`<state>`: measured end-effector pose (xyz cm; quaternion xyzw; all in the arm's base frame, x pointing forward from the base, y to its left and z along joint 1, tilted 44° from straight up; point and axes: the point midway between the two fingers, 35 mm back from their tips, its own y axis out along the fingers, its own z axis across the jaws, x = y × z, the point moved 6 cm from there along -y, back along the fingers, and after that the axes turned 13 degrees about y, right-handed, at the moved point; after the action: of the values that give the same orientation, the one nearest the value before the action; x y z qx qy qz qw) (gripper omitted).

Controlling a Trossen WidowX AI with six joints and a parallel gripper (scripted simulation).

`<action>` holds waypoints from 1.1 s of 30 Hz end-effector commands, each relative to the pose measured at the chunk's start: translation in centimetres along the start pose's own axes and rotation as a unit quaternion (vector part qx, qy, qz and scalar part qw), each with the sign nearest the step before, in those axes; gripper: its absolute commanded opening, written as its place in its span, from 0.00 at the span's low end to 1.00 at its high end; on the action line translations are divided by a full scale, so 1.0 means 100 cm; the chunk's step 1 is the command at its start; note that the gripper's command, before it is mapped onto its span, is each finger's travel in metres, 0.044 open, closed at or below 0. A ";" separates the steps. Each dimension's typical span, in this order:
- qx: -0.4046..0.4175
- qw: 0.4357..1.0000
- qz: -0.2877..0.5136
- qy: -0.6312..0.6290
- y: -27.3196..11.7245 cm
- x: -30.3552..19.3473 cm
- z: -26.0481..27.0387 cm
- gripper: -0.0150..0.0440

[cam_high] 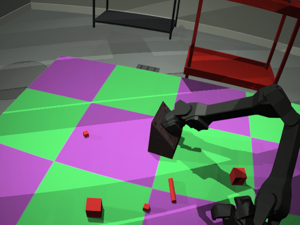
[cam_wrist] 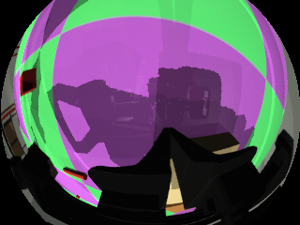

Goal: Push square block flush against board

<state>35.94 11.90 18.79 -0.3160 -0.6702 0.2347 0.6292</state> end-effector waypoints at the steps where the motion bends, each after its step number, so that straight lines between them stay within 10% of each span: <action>1: -0.002 1.000 0.002 0.001 0.000 -0.006 -0.002 0.25; 33: -0.001 1.000 0.004 0.001 0.000 -0.041 -0.013 0.25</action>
<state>37.03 9.27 16.78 -0.3152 -0.6745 0.2323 0.6259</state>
